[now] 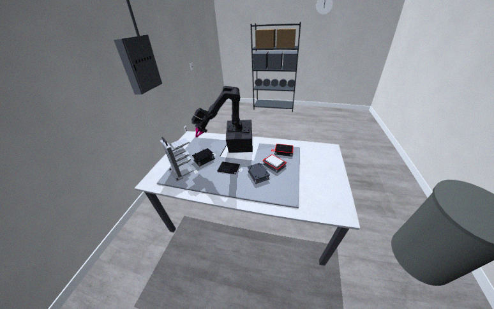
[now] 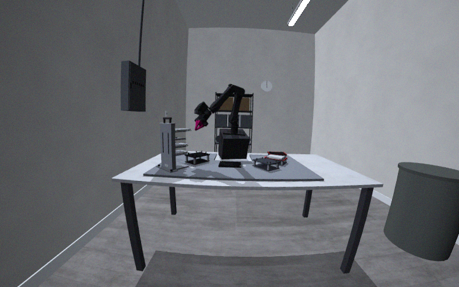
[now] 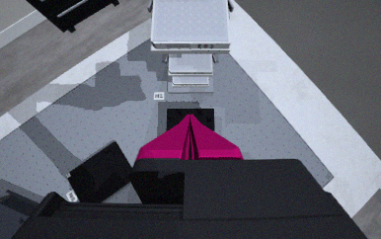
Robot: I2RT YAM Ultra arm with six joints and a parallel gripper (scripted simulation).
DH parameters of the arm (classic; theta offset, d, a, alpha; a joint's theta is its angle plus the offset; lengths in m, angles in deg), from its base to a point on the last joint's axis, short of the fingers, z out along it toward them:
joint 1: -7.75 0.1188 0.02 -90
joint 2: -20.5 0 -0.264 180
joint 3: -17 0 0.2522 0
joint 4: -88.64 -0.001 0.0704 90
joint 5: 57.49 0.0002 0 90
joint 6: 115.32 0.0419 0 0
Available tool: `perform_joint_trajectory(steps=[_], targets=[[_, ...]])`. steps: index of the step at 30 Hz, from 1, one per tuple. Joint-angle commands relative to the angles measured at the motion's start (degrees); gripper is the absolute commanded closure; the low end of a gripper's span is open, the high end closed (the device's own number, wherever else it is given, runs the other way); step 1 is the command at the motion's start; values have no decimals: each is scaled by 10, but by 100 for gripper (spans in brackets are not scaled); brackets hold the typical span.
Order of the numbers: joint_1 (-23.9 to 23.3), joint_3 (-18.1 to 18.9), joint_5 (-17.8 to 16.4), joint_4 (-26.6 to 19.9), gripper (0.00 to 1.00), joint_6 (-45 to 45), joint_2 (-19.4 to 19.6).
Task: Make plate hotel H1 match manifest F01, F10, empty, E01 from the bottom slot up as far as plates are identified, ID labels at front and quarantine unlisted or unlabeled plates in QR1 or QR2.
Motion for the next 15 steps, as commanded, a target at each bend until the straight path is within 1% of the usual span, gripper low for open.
perform_joint_trajectory(steps=[1, 15], targets=[[0, 7, 1, 3, 100, 2, 0], [10, 22, 8, 5, 100, 10, 12]])
